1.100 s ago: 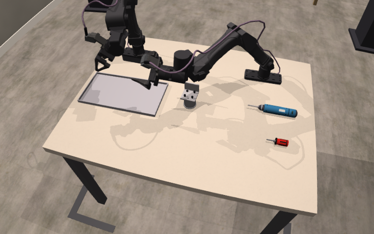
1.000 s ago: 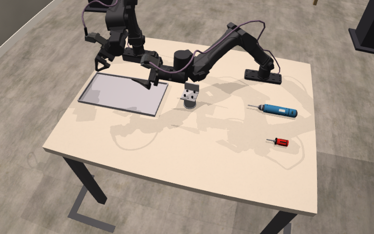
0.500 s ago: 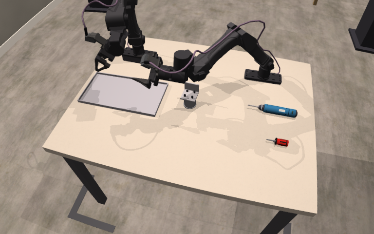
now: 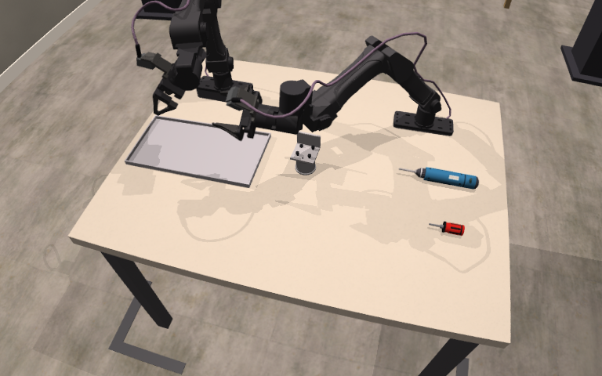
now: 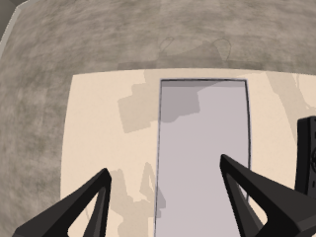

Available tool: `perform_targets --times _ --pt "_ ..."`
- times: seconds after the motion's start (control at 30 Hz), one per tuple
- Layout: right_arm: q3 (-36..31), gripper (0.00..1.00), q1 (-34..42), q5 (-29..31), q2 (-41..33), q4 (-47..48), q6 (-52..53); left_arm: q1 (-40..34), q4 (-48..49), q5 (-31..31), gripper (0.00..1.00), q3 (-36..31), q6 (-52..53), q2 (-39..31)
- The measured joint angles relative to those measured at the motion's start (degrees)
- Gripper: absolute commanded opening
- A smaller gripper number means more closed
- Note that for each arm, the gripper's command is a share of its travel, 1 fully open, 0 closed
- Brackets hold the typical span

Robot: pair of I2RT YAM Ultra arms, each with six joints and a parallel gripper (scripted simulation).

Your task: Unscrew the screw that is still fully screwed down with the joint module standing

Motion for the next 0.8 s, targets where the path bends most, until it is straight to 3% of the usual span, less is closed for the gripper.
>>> perform_targets --times 0.03,0.63,0.8 --pt "0.00 1.00 0.00 0.00 0.00 0.00 0.00 0.00 0.00 0.00 0.65 0.00 0.00 0.00" --pt "0.00 1.00 0.00 0.00 0.00 0.00 0.00 0.02 0.00 -0.11 0.65 -0.20 -0.07 -0.11" --pt "0.00 1.00 0.00 0.00 0.00 0.00 0.00 2.10 -1.40 -1.36 0.65 -4.81 -1.53 -2.89"
